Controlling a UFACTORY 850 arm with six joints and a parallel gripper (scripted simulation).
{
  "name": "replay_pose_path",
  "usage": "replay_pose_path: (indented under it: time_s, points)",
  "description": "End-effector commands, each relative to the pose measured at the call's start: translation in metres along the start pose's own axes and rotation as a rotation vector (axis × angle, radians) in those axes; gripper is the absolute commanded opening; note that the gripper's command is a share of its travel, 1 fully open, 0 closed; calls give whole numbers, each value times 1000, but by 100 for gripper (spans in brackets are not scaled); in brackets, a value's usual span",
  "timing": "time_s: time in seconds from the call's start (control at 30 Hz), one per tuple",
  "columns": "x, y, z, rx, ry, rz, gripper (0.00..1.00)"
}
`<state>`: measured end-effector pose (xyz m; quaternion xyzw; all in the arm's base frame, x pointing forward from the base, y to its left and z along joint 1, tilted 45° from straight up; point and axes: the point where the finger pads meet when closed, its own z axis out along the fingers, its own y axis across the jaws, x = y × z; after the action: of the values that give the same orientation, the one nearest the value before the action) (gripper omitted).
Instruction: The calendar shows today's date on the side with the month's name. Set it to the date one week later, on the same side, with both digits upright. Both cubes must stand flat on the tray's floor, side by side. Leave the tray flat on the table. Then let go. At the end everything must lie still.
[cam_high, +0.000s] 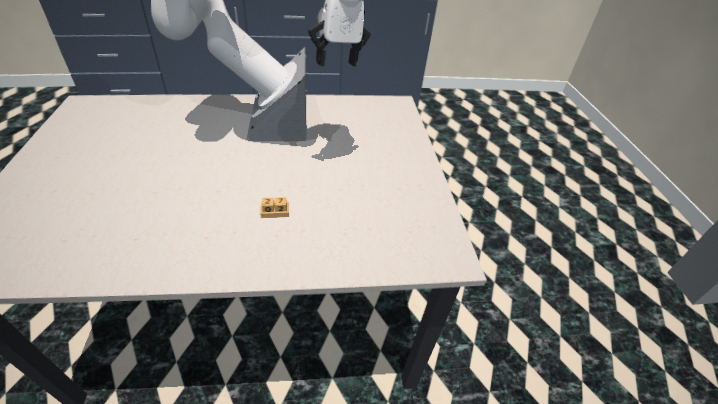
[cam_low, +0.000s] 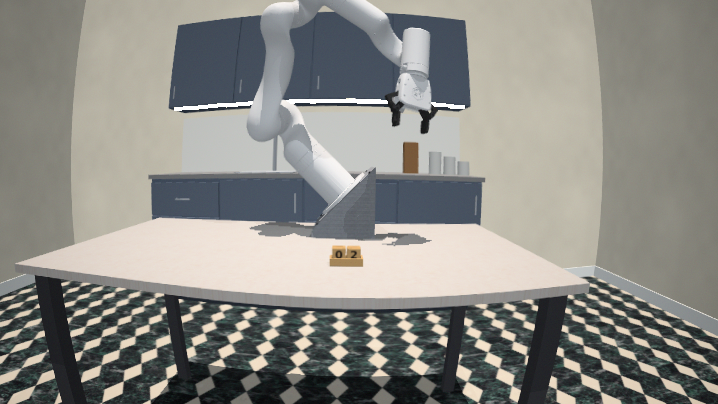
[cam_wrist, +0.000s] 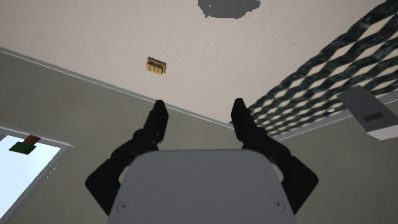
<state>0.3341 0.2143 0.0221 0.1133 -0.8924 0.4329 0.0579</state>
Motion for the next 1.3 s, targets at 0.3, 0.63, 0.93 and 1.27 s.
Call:
replay_pose_path:
  time_s: [0.3, 0.63, 0.93, 1.27]
  points:
    - [-1, 0, -1, -1, -1, 1, 100]
    - [-11, -9, 8, -9, 5, 18, 100]
    - [-68, -74, 75, -61, 47, 138, 100]
    - [-102, -146, 157, -104, 91, 262, 100]
